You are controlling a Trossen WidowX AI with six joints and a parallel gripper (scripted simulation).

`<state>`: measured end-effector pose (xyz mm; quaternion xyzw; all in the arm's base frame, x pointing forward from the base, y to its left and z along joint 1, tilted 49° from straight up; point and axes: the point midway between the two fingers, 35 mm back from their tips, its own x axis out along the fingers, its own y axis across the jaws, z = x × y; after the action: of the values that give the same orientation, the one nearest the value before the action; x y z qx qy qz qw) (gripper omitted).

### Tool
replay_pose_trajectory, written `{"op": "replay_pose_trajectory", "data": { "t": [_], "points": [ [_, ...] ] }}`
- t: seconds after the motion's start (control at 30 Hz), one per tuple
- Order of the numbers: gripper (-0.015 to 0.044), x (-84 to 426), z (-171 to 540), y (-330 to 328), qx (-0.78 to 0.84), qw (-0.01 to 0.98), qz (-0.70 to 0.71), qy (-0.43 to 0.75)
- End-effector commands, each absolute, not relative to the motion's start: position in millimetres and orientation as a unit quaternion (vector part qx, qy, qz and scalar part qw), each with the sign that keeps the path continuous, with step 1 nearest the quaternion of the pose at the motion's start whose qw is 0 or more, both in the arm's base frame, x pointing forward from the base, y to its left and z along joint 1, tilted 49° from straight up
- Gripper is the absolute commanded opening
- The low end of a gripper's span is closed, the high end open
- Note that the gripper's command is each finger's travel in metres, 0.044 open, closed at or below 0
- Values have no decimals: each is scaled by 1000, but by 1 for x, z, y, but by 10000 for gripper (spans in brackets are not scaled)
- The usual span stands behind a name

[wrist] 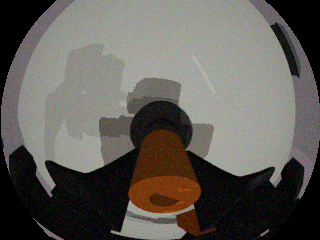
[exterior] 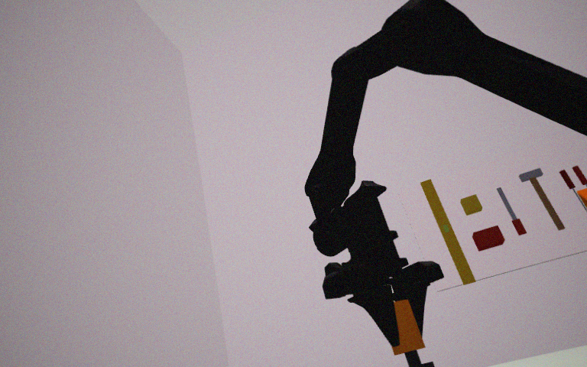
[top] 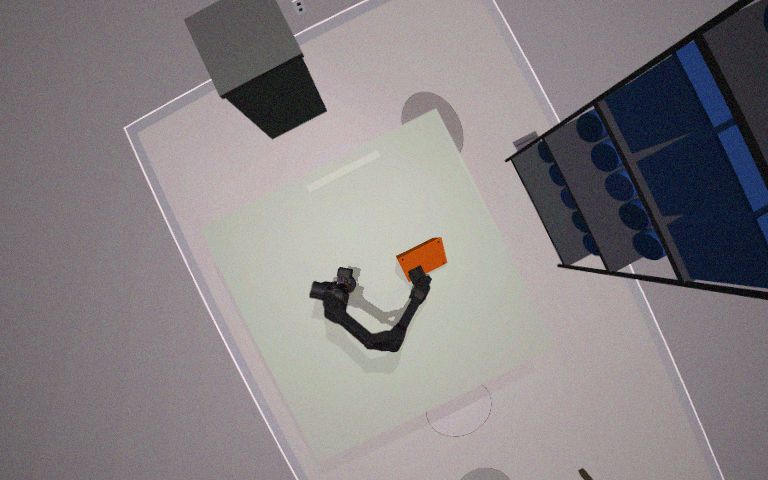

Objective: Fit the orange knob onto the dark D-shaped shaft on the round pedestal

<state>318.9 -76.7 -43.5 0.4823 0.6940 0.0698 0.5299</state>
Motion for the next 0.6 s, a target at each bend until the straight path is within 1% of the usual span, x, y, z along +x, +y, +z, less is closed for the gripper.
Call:
{"op": "replay_pose_trajectory", "data": {
  "t": [0.0, 0.57],
  "points": [
    [0, 319, -43, -76, 481, 532, 74, 693],
    [0, 319, -42, -80, 501, 514, 48, 695]
  ]
}}
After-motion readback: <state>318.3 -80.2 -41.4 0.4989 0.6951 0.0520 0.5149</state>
